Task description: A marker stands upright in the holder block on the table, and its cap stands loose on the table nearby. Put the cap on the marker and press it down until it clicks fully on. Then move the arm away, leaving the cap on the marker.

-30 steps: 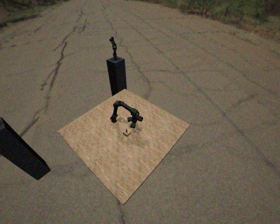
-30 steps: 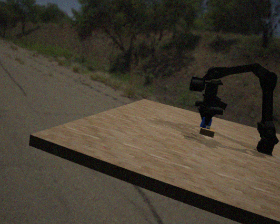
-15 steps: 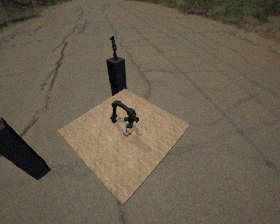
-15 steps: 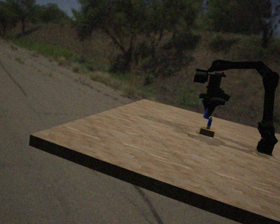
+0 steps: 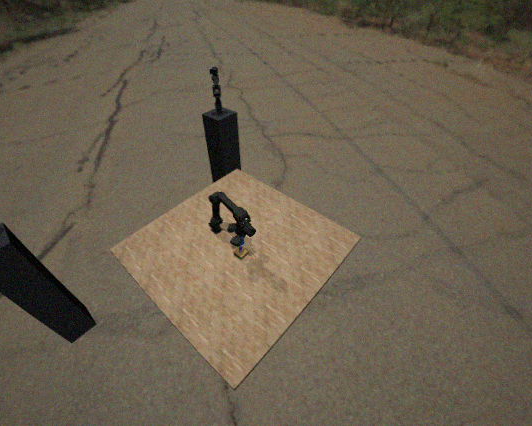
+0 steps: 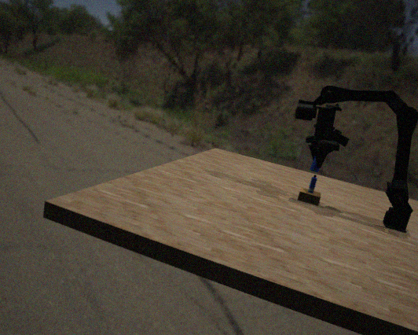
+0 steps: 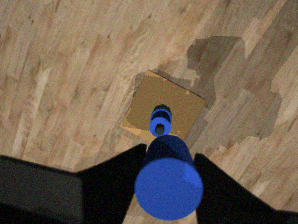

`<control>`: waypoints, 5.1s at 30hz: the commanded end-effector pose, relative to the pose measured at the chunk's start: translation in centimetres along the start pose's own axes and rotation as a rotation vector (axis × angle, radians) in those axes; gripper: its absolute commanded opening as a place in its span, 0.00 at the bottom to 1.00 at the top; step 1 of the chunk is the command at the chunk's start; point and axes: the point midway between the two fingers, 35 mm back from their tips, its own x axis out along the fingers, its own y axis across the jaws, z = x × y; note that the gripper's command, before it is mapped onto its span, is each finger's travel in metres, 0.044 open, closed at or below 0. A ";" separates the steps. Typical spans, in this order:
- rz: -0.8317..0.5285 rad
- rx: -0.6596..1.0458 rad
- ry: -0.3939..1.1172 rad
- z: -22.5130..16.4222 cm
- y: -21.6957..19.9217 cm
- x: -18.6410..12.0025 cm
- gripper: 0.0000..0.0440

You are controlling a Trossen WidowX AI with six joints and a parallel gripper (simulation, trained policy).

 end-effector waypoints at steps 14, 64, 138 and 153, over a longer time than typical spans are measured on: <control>-0.034 0.027 -0.025 0.9 0.9 1.7 0.03; -0.055 -0.094 -0.067 1.1 1.6 8.9 0.13; -0.044 -0.116 -0.067 1.1 1.8 9.1 0.34; -0.034 -0.153 -0.067 2.3 1.3 8.6 0.85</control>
